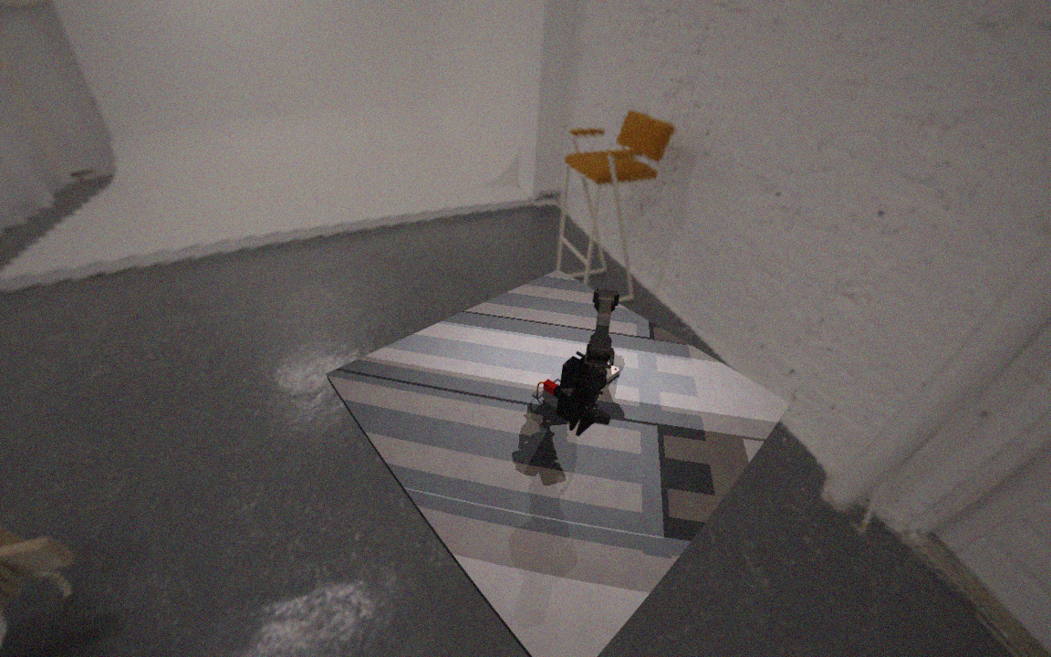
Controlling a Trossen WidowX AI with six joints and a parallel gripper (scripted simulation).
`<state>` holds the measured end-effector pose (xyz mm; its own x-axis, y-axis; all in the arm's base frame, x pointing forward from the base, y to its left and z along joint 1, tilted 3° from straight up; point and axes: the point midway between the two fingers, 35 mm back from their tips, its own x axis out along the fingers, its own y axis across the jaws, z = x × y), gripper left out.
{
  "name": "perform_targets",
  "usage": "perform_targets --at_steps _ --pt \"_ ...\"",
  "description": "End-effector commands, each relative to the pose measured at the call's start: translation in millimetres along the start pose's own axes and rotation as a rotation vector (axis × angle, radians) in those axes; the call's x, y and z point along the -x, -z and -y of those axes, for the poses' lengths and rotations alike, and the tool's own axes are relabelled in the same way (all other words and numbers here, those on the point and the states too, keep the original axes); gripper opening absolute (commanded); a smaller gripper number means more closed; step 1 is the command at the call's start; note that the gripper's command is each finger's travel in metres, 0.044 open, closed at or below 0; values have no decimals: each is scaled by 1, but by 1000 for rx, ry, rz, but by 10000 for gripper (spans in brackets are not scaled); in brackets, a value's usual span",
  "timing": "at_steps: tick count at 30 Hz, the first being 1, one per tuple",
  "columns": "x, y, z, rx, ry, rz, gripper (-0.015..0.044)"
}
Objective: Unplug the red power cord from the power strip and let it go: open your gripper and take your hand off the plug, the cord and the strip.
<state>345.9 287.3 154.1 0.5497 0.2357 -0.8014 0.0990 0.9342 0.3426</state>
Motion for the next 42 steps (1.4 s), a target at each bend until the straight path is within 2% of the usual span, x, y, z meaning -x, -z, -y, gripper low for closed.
perform_targets --at_steps 1,9,12,20,27,42 --pt "1 -33 27 -128 -8 19 160" --pt "-2 -70 82 -336 17 32 160" --pt "-3 -77 98 -317 47 53 160" --pt "14 -58 184 -589 282 -62 160" --pt "64 -11 274 -981 604 -209 160" --pt "68 -3 275 -1019 634 -224 160"
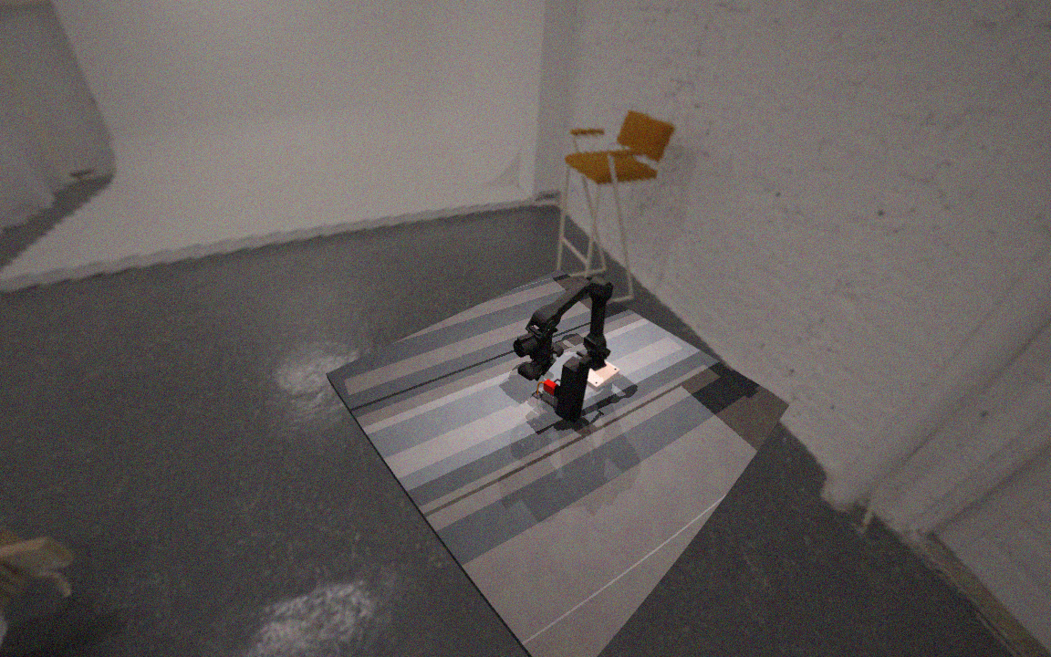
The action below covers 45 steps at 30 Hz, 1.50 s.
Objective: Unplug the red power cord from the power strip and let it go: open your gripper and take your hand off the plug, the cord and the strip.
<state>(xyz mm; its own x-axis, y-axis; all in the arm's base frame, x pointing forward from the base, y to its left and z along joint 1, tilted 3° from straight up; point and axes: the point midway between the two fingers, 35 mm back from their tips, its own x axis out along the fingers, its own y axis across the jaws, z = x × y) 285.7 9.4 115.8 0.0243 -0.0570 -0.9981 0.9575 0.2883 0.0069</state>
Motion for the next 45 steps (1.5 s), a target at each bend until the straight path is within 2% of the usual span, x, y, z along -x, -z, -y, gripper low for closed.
perform_targets --at_steps 1,20,37,41,45 --pt "1 7 1 -2 0 -7 160" --pt "1 37 2 -2 0 -9 160" --pt "-11 38 2 -2 0 -9 160" --pt "-9 38 2 1 -1 -3 55" --pt "-9 38 2 1 -1 -3 28"
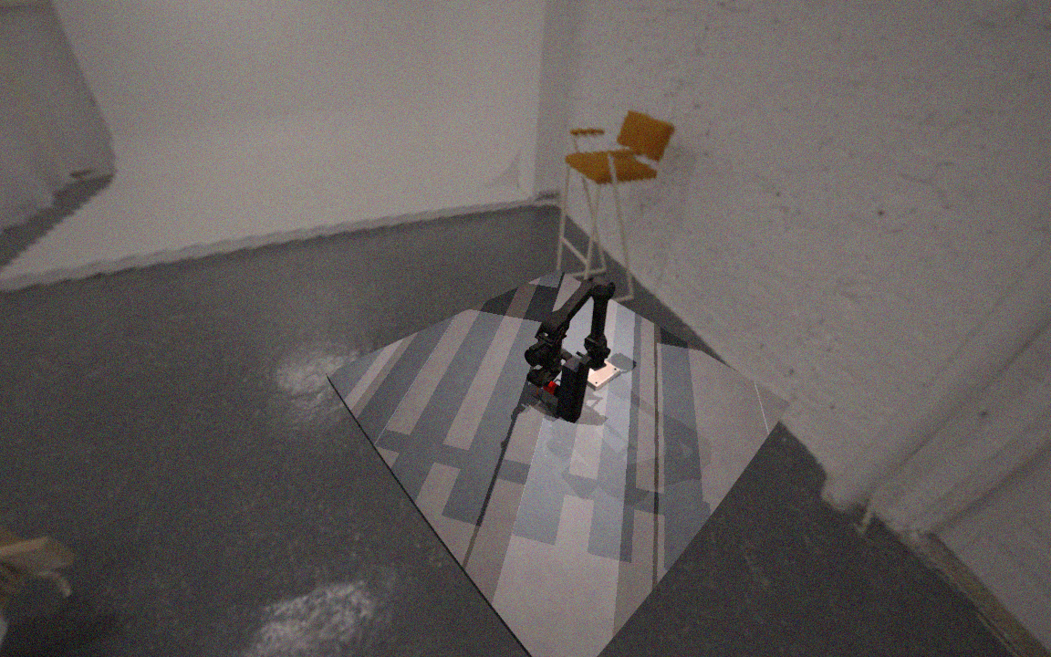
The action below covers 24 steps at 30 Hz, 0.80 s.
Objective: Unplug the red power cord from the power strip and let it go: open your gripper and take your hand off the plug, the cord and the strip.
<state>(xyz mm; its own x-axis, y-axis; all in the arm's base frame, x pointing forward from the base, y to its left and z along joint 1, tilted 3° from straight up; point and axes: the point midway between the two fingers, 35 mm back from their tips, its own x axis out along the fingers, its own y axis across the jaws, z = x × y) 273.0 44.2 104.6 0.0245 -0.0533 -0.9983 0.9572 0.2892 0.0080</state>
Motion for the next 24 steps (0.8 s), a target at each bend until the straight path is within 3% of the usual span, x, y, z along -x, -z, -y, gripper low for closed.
perform_targets --at_steps 1,5,24 --pt "0 0 0 0 0 0 22" --pt "0 0 0 0 0 0 0" --pt "0 -28 -2 -1 0 0 0"
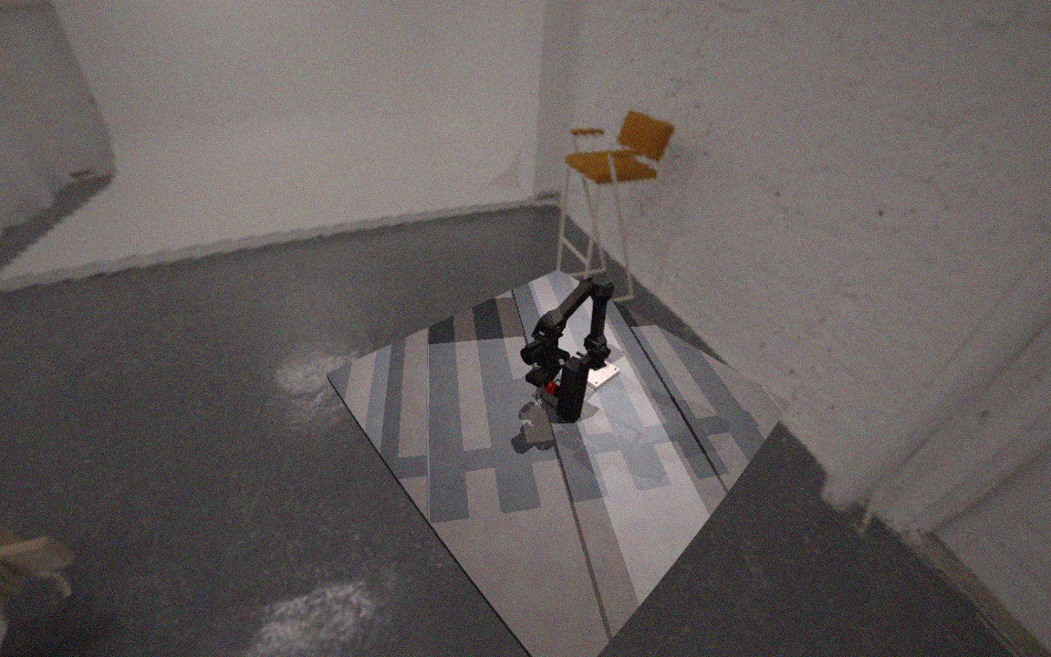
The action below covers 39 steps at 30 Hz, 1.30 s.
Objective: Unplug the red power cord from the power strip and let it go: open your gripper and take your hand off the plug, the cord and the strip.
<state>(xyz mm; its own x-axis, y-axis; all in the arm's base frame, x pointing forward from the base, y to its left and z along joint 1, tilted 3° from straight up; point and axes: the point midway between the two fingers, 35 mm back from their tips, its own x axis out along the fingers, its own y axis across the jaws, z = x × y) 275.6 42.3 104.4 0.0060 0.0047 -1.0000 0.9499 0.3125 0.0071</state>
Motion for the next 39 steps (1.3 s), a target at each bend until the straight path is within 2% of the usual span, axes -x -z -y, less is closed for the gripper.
perform_targets --at_steps 1,19,20,25,39 --pt "2 -26 0 -26 0 61 0" --pt "5 -55 5 -27 1 61 0" --pt "3 -38 5 -4 6 35 26" --pt "3 -38 5 -4 6 35 157" --pt "12 -38 5 -28 1 59 160"
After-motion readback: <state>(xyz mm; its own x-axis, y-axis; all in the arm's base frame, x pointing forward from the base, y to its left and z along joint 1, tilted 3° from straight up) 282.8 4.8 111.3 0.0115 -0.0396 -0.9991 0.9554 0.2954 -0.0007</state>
